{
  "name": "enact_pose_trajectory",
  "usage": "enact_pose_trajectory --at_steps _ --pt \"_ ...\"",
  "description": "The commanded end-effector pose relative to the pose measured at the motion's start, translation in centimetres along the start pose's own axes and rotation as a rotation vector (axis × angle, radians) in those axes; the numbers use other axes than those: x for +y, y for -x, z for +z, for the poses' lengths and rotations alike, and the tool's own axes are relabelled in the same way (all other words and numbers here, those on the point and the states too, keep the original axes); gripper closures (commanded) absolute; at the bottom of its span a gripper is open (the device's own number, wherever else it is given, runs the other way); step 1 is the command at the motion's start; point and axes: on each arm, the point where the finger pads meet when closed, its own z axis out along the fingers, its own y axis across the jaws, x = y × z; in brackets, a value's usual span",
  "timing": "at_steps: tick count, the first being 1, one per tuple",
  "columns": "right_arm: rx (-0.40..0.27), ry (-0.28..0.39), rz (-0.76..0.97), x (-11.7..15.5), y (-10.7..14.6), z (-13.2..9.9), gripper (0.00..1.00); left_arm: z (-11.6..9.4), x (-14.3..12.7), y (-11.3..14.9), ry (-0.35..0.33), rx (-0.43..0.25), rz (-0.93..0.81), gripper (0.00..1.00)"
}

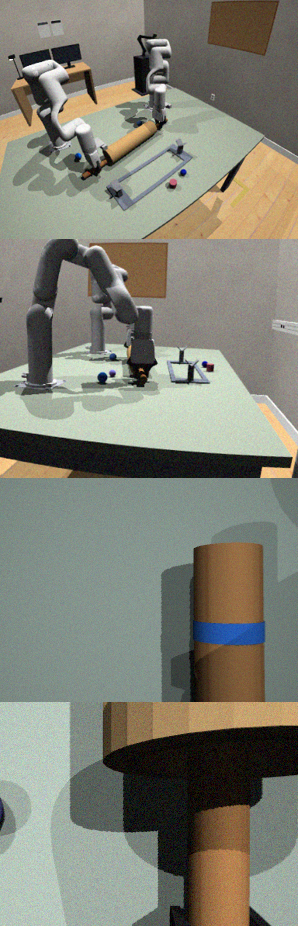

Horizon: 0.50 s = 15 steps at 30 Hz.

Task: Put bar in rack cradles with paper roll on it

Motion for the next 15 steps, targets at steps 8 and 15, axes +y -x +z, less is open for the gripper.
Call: enact_pose_trajectory --at_steps 8,15 --pt "0.001 0.003 0.0 0.1 0.0 -0.7 0.88 -0.6 0.1 0.0 0.001 -0.001 0.0 0.88" --pt "0.001 0.003 0.0 0.1 0.0 -1.5 0.88 -1.5 0.1 0.0 0.001 -0.001 0.0 0.88"
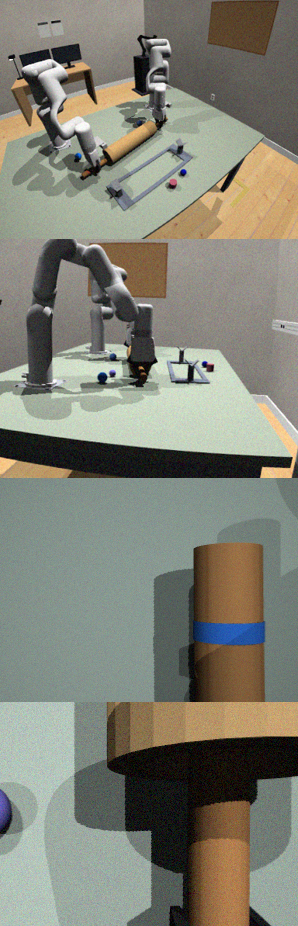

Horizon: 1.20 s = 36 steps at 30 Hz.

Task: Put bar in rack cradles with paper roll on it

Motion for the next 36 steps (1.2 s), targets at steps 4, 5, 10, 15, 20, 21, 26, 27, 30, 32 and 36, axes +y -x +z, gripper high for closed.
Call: enact_pose_trajectory --at_steps 4,5,10,15,20,21,26,27,30,32,36 --pt "0.001 0.004 0.0 0.1 0.0 -1.6 0.88 -1.6 0.1 0.1 0.002 -0.001 0.0 0.88" --pt "0.001 0.004 0.0 0.1 0.0 -1.8 0.88 -1.8 0.1 0.1 0.002 -0.001 0.0 0.88" --pt "0.001 0.004 0.0 0.1 0.0 -3.3 0.88 -3.3 0.0 0.0 0.002 -0.001 0.0 0.88" --pt "0.001 0.004 0.0 0.1 0.0 -3.7 0.88 -3.7 0.1 0.1 0.002 -0.001 0.0 0.88" --pt "0.001 0.004 0.0 0.1 0.0 -6.5 0.88 -6.5 0.0 0.0 0.002 -0.001 0.0 0.88" --pt "0.001 0.004 0.0 0.1 0.0 -6.9 0.88 -6.9 0.0 0.0 0.002 -0.001 0.0 0.88" --pt "0.001 0.004 0.0 0.1 0.0 -8.7 0.88 -8.8 0.0 0.0 0.002 -0.001 0.0 0.88" --pt "0.001 0.004 0.0 0.1 0.0 -9.1 0.88 -9.1 0.0 0.0 0.002 -0.001 0.0 0.88" --pt "0.001 0.004 0.0 0.1 0.0 -9.3 0.88 -9.4 0.0 0.0 0.002 -0.001 0.0 0.88" --pt "0.001 0.004 0.0 0.1 0.0 -9.3 0.88 -9.4 0.0 0.0 0.002 -0.001 0.0 0.88" --pt "0.002 0.004 0.0 0.1 0.0 -11.1 0.88 -11.1 0.0 0.0 0.002 -0.001 0.0 0.88"
